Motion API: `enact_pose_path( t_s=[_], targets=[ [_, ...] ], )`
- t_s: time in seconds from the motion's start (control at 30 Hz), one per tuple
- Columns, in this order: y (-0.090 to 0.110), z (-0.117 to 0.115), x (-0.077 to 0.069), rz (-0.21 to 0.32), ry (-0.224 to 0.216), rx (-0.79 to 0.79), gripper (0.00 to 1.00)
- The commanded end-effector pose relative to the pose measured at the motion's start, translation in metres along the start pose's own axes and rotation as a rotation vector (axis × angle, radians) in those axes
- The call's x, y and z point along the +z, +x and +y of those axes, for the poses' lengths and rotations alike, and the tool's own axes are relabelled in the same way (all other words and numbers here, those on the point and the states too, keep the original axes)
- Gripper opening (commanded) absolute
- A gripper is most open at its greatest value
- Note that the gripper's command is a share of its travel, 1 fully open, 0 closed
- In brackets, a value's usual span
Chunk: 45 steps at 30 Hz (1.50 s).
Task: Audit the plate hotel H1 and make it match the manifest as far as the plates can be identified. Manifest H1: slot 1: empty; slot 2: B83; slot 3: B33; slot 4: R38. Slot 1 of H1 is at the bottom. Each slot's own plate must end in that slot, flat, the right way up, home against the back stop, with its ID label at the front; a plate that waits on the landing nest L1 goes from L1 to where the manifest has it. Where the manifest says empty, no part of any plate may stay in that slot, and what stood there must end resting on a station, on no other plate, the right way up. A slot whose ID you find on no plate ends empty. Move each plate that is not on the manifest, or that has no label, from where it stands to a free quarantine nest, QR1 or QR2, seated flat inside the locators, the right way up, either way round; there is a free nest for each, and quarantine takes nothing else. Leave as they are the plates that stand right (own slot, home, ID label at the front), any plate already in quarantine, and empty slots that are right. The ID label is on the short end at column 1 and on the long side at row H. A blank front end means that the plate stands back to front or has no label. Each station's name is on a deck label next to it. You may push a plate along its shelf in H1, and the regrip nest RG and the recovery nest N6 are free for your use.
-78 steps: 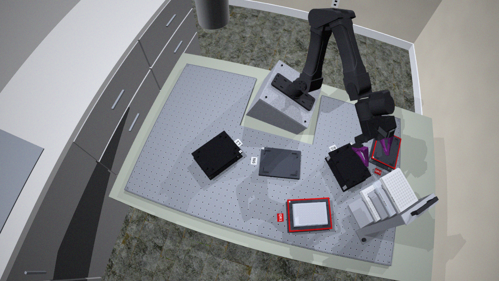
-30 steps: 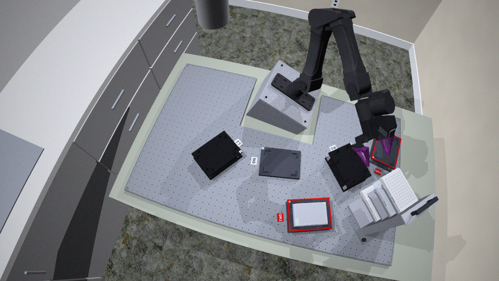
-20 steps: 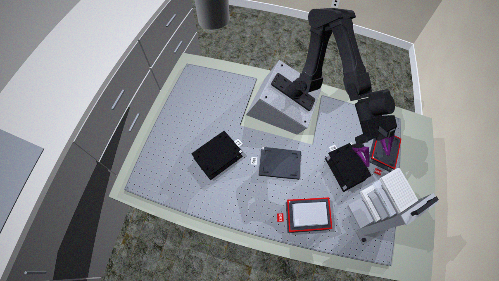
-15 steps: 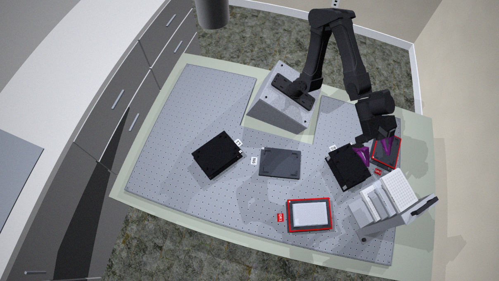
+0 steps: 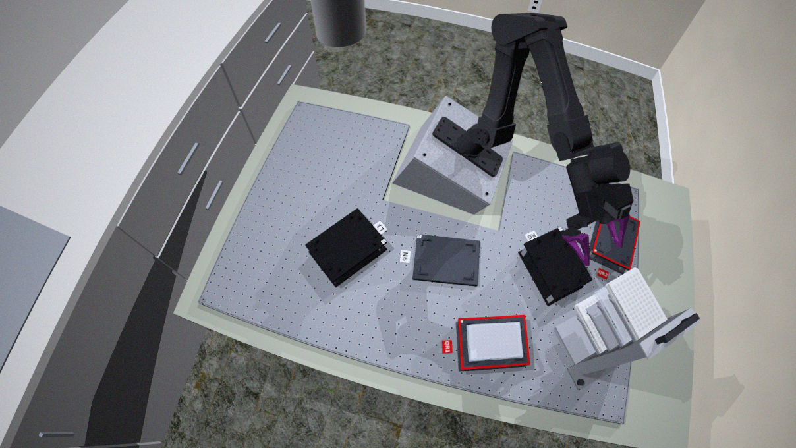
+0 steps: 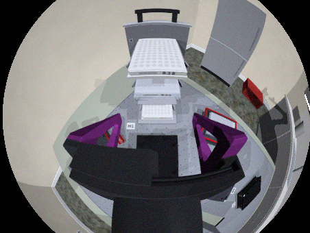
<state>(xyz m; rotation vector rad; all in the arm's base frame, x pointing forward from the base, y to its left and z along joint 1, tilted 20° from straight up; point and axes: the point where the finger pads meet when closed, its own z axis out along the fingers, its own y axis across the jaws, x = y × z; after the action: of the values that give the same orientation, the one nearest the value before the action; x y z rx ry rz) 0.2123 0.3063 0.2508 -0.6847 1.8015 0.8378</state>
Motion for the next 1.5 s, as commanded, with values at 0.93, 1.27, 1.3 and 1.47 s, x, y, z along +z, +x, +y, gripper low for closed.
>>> enact_pose_path(
  t_s=[0.93,1.27,1.3,1.47],
  targets=[
    [0.027,-0.001,-0.017,-0.005,0.007,0.007,1.00],
    [0.039,-0.001,-0.010,-0.005,0.007,0.007,1.00],
    [0.041,-0.001,-0.009,-0.005,0.006,0.007,1.00],
    [0.046,0.000,-0.005,-0.009,0.005,0.007,1.00]
  ],
)
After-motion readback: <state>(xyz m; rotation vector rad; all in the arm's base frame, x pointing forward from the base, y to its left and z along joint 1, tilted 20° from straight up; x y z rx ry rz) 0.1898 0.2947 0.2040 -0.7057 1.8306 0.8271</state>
